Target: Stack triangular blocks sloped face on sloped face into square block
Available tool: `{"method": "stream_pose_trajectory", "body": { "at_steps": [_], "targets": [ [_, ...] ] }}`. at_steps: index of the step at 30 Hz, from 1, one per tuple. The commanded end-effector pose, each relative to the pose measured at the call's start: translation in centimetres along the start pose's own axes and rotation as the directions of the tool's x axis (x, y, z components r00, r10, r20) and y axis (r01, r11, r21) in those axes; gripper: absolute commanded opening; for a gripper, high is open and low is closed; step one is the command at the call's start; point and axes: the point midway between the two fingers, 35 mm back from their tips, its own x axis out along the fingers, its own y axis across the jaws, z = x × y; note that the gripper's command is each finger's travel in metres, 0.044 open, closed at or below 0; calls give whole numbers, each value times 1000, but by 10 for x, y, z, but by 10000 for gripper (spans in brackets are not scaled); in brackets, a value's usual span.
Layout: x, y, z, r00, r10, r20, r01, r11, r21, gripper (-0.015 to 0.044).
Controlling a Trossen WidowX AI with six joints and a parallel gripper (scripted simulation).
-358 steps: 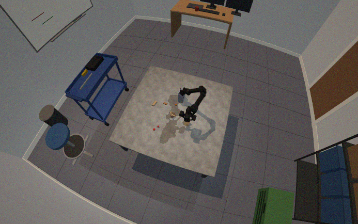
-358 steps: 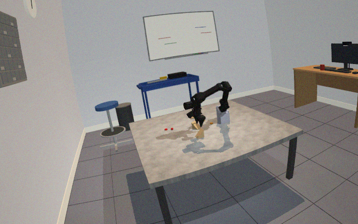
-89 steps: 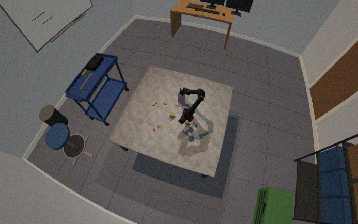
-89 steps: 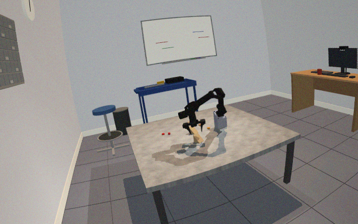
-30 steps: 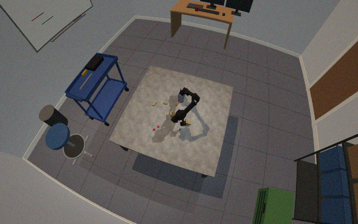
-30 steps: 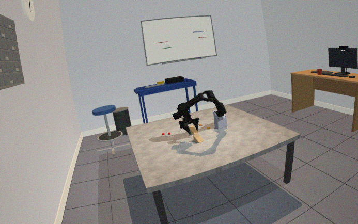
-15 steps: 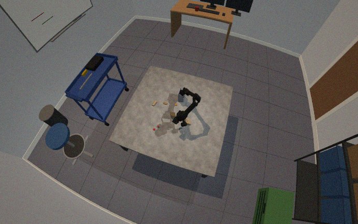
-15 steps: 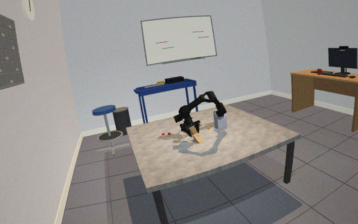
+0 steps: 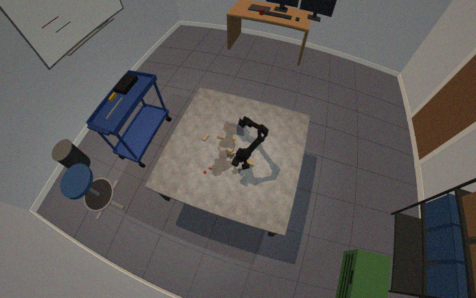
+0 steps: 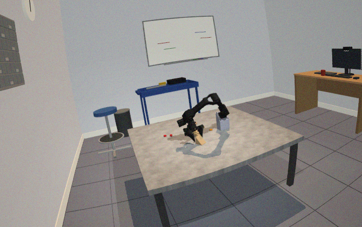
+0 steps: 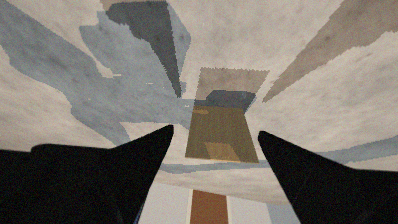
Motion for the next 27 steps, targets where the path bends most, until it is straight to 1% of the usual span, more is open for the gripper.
{"method": "stream_pose_trajectory", "body": {
  "at_steps": [1,14,21,27],
  "targets": [
    [8,-1,-2,1000,2,-8,-2,1000,5,440],
    [26,-3,-6,1000,1,-20,-1,1000,4,440],
    [26,-3,-6,1000,1,-20,-1,1000,4,256],
    [26,-3,-6,1000,1,-20,-1,1000,4,216]
  ]
}}
